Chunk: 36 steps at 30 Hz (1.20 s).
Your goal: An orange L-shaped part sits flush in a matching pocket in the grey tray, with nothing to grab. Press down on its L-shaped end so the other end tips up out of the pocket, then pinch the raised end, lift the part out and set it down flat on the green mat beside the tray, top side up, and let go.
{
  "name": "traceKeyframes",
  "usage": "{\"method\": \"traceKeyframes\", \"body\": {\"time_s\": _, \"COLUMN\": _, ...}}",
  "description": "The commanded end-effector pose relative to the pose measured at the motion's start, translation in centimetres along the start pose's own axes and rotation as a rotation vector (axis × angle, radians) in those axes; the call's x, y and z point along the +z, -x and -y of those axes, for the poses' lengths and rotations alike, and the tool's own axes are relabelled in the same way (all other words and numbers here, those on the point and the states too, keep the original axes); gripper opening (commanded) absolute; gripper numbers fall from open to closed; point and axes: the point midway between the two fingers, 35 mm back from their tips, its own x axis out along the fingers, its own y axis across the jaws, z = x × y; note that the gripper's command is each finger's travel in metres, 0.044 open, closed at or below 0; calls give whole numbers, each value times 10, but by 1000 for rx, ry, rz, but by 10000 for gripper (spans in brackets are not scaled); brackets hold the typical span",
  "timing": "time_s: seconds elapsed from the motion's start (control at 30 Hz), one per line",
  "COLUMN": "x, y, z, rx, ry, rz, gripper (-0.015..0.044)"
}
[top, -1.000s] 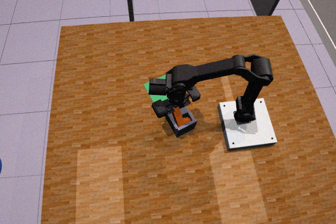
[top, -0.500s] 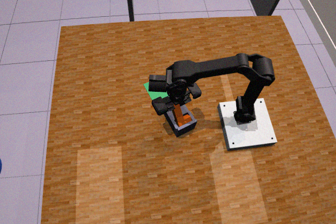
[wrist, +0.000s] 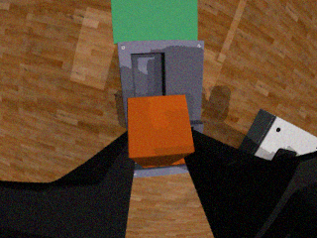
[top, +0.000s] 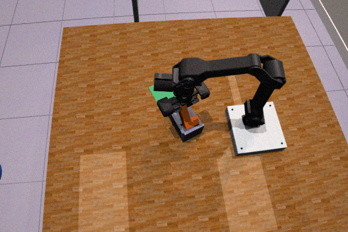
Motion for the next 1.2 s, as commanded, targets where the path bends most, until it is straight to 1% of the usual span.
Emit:
{"method": "traceKeyframes", "body": {"time_s": 0.0, "x": 0, "y": 8, "z": -1, "rx": 7, "ry": -2, "rz": -1, "gripper": 0}}
{"method": "traceKeyframes", "body": {"time_s": 0.2, "x": 0, "y": 18, "z": -1, "rx": 7, "ry": -2, "rz": -1, "gripper": 0}}
{"method": "traceKeyframes", "body": {"time_s": 0.53, "x": 5, "y": 19, "z": 0, "rx": 7, "ry": -2, "rz": 0, "gripper": 0}}
{"method": "traceKeyframes", "body": {"time_s": 1.17, "x": 86, "y": 17, "z": 7, "rx": 6, "ry": -2, "rz": 8, "gripper": 0}}
